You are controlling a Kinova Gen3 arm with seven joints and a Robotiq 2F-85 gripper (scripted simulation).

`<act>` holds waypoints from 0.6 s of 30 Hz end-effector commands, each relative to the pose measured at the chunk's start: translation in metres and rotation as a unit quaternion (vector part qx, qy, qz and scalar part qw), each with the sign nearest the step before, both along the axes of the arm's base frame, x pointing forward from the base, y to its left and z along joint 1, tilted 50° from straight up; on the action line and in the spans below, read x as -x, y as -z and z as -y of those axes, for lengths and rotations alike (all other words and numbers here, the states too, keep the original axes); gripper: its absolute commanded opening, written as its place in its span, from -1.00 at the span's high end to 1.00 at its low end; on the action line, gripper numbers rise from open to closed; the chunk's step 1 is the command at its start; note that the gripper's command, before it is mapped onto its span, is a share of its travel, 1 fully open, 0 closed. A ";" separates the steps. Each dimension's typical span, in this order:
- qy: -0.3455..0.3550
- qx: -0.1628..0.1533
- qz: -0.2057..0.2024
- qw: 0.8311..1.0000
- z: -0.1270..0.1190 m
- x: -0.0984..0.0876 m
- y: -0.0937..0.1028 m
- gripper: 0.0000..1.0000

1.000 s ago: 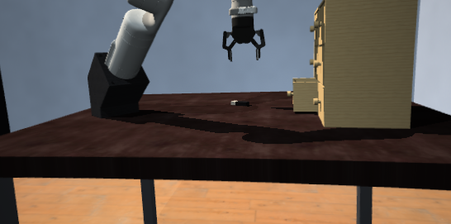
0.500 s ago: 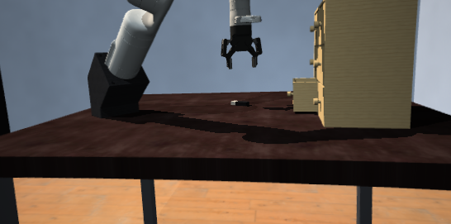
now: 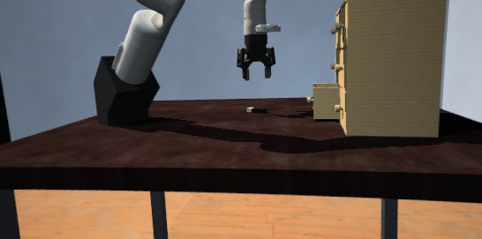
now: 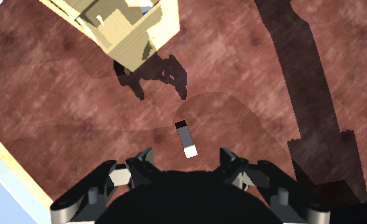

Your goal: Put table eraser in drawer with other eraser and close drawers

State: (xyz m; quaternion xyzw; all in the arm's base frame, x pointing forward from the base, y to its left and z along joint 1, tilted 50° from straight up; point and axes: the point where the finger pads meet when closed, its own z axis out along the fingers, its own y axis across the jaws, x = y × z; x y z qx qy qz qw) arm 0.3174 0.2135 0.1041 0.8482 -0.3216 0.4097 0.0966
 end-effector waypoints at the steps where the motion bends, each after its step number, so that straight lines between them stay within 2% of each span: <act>1: -0.009 0.013 -0.009 1.000 0.004 -0.003 0.004 -1.00; 10: -0.054 0.058 -0.040 0.996 0.006 -0.007 0.013 -1.00; 18: -0.076 0.079 -0.054 0.993 0.007 -0.009 0.018 -1.00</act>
